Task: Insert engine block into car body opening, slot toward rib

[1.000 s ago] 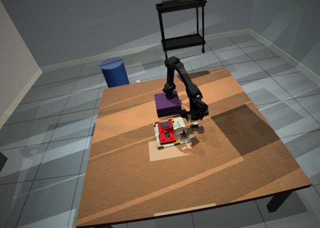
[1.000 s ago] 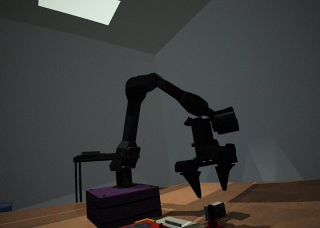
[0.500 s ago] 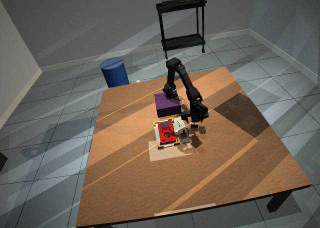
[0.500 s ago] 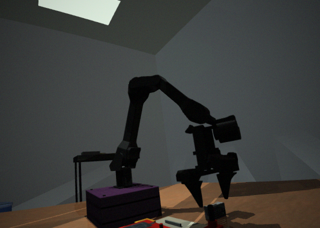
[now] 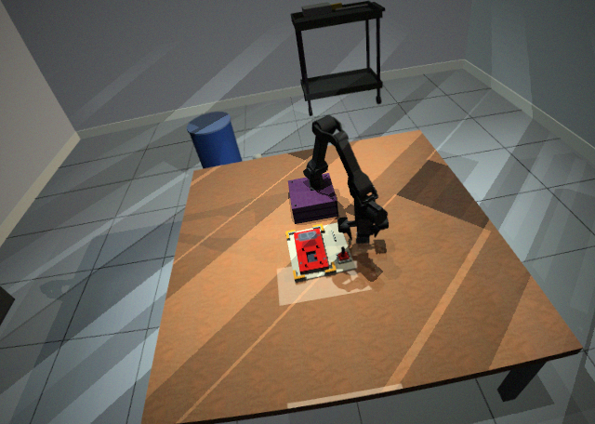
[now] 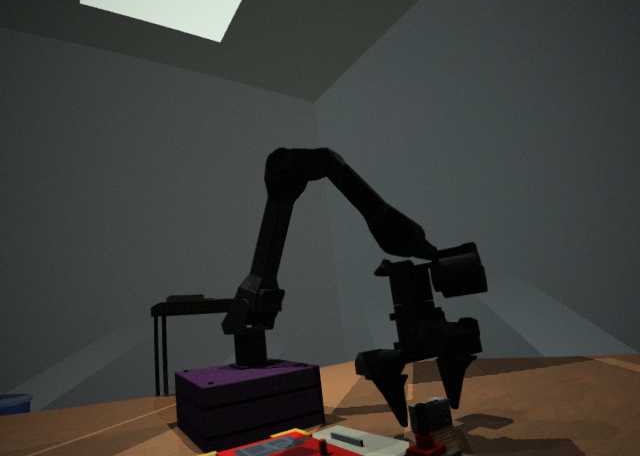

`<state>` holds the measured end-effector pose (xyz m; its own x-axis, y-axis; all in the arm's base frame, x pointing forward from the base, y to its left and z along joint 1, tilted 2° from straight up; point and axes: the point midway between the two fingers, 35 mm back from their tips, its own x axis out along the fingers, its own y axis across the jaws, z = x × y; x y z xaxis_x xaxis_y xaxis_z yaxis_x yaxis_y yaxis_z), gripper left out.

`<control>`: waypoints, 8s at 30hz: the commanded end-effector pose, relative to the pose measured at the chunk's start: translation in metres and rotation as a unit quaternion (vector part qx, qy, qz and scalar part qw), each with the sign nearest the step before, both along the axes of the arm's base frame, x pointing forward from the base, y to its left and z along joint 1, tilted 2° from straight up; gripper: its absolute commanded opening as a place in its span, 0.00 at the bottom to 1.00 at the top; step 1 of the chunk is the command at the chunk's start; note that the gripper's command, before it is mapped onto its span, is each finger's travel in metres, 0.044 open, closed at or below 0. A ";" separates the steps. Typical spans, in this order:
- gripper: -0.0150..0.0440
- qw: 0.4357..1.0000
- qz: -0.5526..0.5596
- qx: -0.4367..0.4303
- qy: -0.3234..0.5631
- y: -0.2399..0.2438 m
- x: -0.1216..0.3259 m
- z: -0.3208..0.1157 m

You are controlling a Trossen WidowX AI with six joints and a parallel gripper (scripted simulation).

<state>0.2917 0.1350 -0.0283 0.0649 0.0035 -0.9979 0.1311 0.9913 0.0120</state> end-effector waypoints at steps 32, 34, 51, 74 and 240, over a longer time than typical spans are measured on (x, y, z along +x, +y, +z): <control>0.25 1.000 -0.001 -0.001 -0.001 0.003 0.007 0.044; 0.25 1.000 -0.001 -0.001 -0.001 0.003 0.007 0.050; 0.25 1.000 -0.001 -0.001 -0.001 0.002 0.004 0.104; 0.25 1.000 -0.001 -0.003 -0.018 0.001 -0.001 0.109; 1.00 0.933 -0.210 0.024 -0.293 0.018 -0.034 0.006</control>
<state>0.2550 0.1515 -0.0219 0.6357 -0.1032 -0.7650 0.4060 0.8876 0.2176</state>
